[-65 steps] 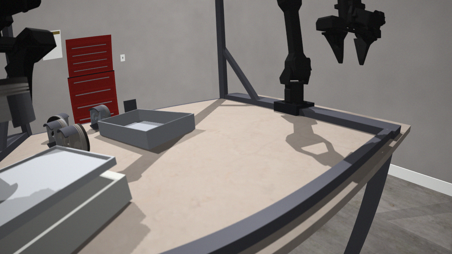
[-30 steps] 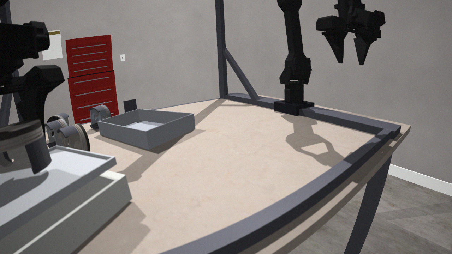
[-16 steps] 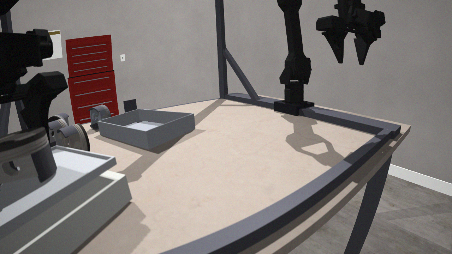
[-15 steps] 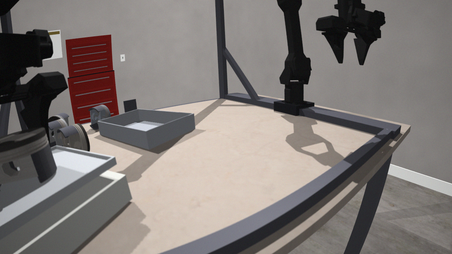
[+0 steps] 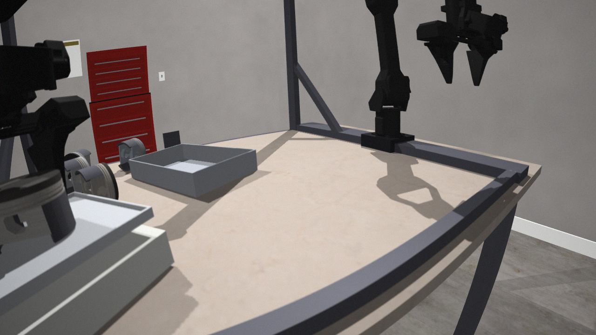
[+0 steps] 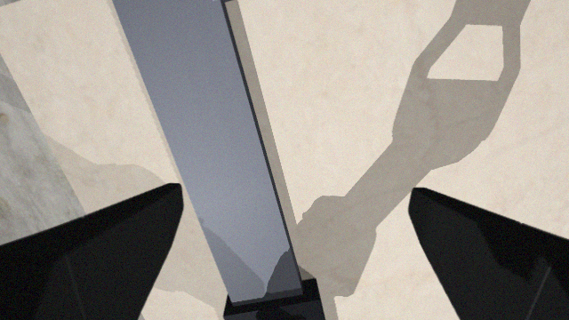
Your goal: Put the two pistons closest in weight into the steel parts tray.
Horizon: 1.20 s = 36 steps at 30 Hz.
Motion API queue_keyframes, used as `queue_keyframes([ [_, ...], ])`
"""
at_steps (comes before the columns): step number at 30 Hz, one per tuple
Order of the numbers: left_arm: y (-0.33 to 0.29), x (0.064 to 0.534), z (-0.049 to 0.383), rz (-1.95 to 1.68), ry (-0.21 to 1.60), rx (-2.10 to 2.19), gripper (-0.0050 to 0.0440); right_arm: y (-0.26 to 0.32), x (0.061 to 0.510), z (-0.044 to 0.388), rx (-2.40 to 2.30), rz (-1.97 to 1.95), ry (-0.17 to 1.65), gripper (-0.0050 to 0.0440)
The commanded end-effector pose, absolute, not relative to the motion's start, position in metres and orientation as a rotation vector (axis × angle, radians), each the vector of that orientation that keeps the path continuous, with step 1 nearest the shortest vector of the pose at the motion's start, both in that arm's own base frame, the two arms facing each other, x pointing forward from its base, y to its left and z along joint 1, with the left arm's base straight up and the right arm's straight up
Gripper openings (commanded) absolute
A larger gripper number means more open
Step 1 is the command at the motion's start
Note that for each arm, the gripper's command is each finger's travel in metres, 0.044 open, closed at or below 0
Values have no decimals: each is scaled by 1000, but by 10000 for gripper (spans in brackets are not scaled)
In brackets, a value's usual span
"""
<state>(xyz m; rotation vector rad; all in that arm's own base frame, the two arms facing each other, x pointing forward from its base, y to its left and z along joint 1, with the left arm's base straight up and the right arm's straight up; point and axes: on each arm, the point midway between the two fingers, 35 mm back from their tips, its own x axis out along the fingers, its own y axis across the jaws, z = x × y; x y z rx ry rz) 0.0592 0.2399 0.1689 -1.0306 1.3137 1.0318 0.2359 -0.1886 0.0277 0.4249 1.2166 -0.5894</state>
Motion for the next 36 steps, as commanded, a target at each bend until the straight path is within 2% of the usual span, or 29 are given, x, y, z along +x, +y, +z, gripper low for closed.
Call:
queue_keyframes([
  [1,244,60,174,1037,1300,-1019,400,-192,241,36,412,-593,1185,158],
  [26,244,60,174,1037,1300,-1019,400,-192,241,36,412,-593,1185,158],
  [27,244,60,174,1037,1300,-1019,400,-192,241,36,412,-593,1185,392],
  [36,244,60,174,1037,1300,-1019,400,-192,241,36,412,-593,1185,392],
])
